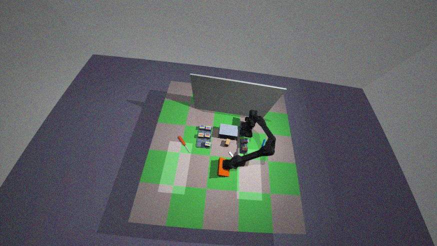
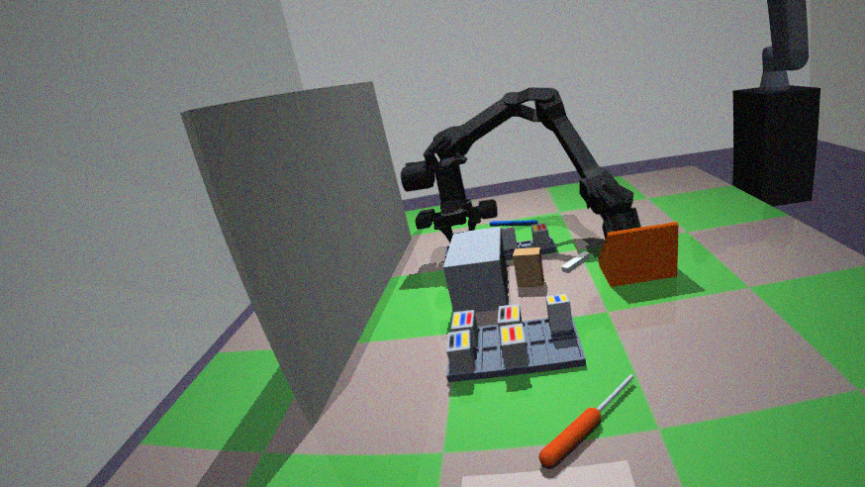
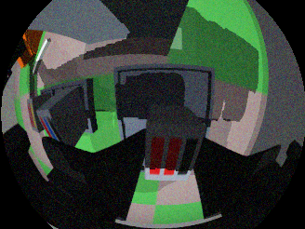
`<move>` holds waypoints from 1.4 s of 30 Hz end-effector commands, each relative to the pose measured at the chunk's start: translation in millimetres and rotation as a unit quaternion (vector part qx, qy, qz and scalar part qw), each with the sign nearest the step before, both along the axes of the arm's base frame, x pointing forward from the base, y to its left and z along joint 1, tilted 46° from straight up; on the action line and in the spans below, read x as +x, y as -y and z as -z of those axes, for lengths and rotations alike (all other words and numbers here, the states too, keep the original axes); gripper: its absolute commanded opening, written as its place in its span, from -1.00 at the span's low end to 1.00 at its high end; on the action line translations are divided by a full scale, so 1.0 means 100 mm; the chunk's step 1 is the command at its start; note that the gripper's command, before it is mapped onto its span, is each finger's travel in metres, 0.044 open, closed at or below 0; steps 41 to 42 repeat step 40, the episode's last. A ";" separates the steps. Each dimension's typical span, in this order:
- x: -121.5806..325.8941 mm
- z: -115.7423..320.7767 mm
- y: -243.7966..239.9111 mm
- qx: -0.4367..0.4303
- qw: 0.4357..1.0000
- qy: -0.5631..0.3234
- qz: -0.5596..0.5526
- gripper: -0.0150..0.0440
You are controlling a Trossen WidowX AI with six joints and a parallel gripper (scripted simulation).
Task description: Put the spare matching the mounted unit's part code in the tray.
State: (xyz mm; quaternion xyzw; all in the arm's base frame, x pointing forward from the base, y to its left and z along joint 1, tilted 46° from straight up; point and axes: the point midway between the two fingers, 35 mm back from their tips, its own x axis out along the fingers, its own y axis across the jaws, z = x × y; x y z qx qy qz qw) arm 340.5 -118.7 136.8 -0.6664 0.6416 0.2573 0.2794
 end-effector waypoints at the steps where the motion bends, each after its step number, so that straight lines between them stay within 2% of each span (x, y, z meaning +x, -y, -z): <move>1: 0.00 0.00 0.00 0.000 1.000 0.000 0.001 0.49; 7: 0.00 0.00 0.00 0.000 1.000 0.000 0.001 1.00; 10: 0.01 -0.06 -0.06 0.001 1.000 0.000 0.000 1.00; 18: -0.05 -0.72 -0.74 0.001 1.000 -0.003 -0.001 1.00; 42: -0.04 -0.71 -0.73 0.001 1.000 0.000 -0.007 1.00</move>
